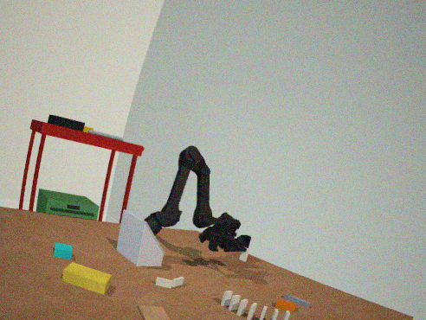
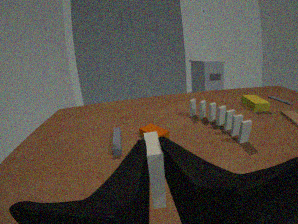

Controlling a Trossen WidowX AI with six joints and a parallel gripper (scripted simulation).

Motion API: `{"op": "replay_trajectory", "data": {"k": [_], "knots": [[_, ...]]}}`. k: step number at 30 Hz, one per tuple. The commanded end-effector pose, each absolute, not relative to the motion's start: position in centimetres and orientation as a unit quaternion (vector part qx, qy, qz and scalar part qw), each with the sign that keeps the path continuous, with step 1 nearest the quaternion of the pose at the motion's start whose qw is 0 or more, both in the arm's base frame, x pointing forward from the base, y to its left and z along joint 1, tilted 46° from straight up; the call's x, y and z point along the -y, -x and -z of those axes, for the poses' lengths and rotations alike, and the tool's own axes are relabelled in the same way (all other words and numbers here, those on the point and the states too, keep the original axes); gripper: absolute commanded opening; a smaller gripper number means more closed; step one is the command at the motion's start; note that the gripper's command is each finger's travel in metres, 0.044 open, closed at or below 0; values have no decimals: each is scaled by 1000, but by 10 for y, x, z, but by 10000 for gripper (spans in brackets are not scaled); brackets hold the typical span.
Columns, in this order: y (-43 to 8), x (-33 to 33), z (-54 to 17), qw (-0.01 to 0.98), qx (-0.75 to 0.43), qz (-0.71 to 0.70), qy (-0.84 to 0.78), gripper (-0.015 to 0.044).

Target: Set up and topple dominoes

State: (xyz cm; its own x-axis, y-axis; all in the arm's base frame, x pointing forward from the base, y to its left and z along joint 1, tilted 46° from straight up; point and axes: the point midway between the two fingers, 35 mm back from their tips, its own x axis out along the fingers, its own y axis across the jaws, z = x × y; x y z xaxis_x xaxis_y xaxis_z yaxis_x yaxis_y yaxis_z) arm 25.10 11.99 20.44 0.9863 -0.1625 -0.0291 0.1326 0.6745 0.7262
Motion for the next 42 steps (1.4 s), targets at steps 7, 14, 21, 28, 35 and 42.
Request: {"op": "replay_trajectory", "data": {"k": [7,14,21,28,35,42], "knots": [[-255,-137,-190,914,19,81,-397,23],[-257,-147,-179,914,18,81,-396,23],[-258,-157,-167,915,18,81,-396,23],[-258,-165,-154,915,18,81,-395,23],[-257,-172,-143,915,18,81,-395,23],[-257,-172,-143,915,18,81,-395,23]]}}
